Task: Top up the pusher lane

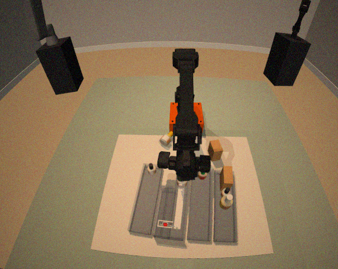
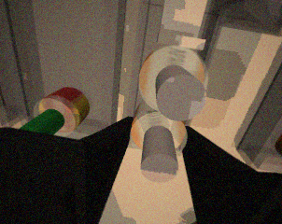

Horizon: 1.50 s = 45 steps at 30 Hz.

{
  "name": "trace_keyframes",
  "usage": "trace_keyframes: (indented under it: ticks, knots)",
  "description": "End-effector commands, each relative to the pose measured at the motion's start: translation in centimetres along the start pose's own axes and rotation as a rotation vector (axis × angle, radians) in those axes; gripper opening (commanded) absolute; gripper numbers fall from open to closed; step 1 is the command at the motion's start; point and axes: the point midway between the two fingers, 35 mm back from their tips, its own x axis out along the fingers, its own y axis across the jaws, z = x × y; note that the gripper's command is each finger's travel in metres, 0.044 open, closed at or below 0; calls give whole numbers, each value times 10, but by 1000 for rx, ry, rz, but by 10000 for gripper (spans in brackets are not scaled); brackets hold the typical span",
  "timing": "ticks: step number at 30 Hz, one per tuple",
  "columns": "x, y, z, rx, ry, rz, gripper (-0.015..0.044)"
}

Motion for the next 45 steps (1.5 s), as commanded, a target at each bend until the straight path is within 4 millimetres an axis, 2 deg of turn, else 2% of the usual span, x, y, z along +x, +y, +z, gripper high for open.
trace_keyframes:
  ticks: [1, 45]
  knots:
    - [0, -1, 6, -4, -28, 0, 0]
    - [0, -1, -1, -4, -27, 0, 0]
